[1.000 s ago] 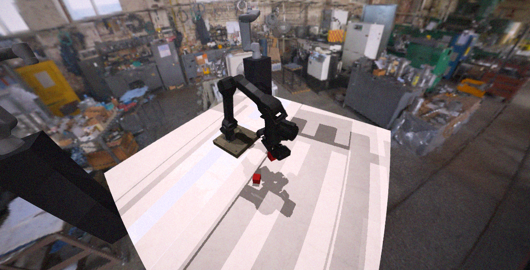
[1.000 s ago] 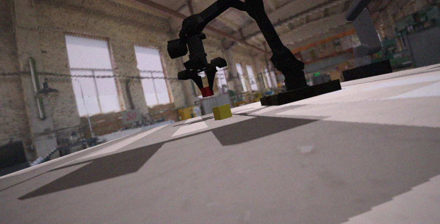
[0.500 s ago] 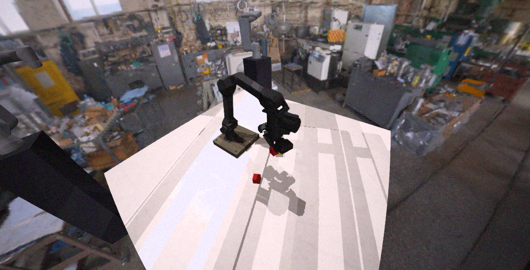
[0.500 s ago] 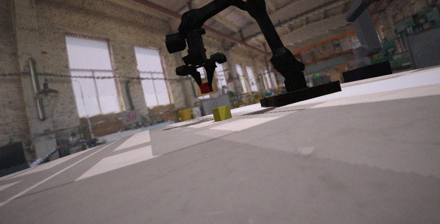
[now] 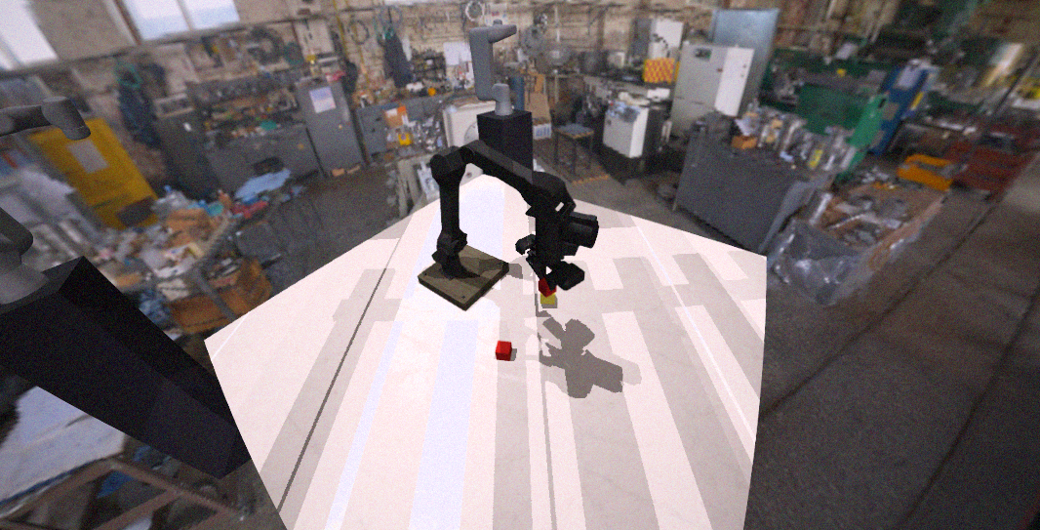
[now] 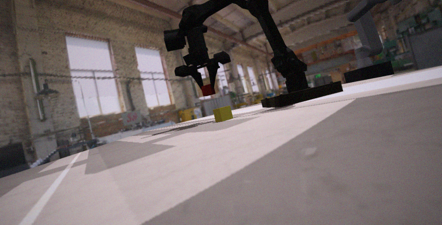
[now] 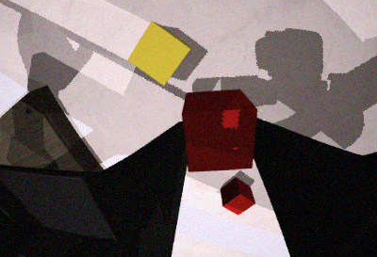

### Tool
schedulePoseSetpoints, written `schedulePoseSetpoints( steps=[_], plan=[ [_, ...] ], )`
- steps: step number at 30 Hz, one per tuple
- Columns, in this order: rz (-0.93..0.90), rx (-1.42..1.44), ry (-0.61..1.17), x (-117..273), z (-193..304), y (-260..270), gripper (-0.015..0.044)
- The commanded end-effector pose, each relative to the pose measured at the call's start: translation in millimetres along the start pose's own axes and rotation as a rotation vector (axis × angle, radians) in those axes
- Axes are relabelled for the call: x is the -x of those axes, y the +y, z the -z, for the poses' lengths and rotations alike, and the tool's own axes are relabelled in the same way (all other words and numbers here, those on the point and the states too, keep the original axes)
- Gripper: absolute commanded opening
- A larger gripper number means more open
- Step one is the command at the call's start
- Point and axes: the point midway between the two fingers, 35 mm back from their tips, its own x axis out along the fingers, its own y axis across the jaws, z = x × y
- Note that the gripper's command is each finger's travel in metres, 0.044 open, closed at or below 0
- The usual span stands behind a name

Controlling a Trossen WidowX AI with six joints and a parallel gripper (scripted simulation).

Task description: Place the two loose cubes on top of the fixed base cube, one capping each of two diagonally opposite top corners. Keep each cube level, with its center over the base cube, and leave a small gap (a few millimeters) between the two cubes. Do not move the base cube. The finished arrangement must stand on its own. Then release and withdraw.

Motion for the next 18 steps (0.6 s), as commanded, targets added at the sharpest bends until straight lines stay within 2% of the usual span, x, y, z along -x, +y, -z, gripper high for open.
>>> schedulePoseSetpoints(
  steps=[1,18],
  plan=[
    [0.002,0.011,0.002,-3.1,-9.3,5.3,0.0105],
    [0.000,0.076,-0.001,-17.5,-53.2,36.4,0.0105]
  ],
)
